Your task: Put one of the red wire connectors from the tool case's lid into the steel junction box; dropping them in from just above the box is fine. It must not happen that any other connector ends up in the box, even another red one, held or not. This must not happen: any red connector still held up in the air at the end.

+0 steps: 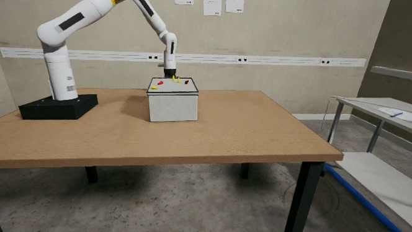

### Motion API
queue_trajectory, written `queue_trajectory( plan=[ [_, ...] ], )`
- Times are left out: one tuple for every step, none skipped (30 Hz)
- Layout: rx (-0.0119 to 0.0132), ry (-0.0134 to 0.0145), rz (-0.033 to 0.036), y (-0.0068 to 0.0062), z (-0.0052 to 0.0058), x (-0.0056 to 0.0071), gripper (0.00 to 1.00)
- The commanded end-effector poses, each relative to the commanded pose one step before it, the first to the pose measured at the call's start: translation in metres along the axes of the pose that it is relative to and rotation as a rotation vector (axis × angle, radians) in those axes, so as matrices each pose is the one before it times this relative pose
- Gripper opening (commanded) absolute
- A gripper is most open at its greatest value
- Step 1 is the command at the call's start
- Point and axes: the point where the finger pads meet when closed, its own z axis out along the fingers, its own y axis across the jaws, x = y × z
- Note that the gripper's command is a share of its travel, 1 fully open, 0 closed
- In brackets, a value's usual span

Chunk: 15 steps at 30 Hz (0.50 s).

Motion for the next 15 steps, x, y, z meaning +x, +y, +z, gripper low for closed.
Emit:
queue_trajectory(
  plan=[
    [-0.00223, -0.00068, 0.00002, 0.00077, -0.00114, -0.00024, 0.37],
    [0.0, 0.0, 0.0, 0.0, 0.0, 0.0, 0.37],
    [0.0, 0.0, 0.0, 0.0, 0.0, 0.0, 0.37],
    [0.0, 0.0, 0.0, 0.0, 0.0, 0.0, 0.37],
    [0.0, 0.0, 0.0, 0.0, 0.0, 0.0, 0.37],
    [0.0, 0.0, 0.0, 0.0, 0.0, 0.0, 0.37],
    [0.0, 0.0, 0.0, 0.0, 0.0, 0.0, 0.37],
    [0.0, 0.0, 0.0, 0.0, 0.0, 0.0, 0.37],
    [0.0, 0.0, 0.0, 0.0, 0.0, 0.0, 0.37],
    [0.0, 0.0, 0.0, 0.0, 0.0, 0.0, 0.37],
    [0.0, 0.0, 0.0, 0.0, -0.00003, 0.0, 0.37],
    [0.0, 0.0, 0.0, 0.0, -0.00017, 0.0, 0.37],
    [0.0, 0.0, 0.0, 0.0, -0.00045, 0.0, 0.37],
    [0.0, 0.0, 0.0, 0.0, -0.00083, 0.0, 0.37],
    [0.0, 0.0, 0.0, 0.0, 0.0, 0.0, 0.37]
  ],
)
